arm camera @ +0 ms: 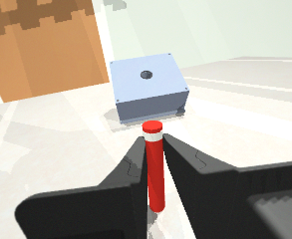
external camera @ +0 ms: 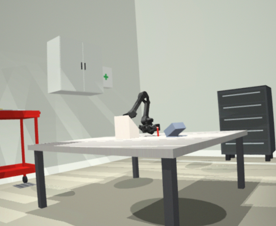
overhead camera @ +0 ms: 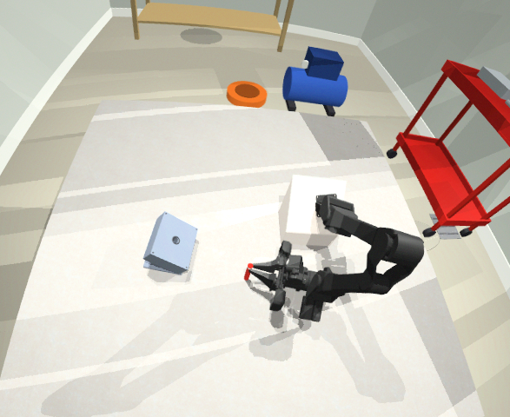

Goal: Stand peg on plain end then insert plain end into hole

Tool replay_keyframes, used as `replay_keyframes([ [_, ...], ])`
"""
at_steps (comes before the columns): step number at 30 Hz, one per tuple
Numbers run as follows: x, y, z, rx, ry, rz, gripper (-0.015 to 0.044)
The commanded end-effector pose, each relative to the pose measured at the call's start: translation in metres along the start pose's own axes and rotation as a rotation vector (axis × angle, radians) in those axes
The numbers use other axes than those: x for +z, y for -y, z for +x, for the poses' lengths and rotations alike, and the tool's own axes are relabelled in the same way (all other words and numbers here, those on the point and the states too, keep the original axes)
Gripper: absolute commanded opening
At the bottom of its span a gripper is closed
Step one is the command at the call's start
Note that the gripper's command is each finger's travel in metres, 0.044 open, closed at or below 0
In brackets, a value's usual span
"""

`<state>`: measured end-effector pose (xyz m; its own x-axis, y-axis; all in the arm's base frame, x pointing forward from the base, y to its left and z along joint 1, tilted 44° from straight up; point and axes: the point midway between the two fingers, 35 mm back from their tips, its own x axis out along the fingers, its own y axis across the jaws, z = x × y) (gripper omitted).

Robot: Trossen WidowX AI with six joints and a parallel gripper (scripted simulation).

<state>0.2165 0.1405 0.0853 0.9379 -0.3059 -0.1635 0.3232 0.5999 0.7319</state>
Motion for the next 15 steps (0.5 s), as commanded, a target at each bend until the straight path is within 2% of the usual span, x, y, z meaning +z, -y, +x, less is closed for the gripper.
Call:
replay_keyframes([
  [1, -0.0025, -0.0010, -0.0002, 0.000, -0.001, 0.000, 0.0049],
  [8, -0.0015, -0.0014, -0.0001, 0.001, 0.004, 0.000, 0.0049],
  [11, -0.0003, -0.0015, 0.0001, 0.002, 0.007, -0.001, 0.0128],
  [15, -0.0003, -0.0015, 0.0001, 0.002, 0.007, -0.001, 0.0130],
])
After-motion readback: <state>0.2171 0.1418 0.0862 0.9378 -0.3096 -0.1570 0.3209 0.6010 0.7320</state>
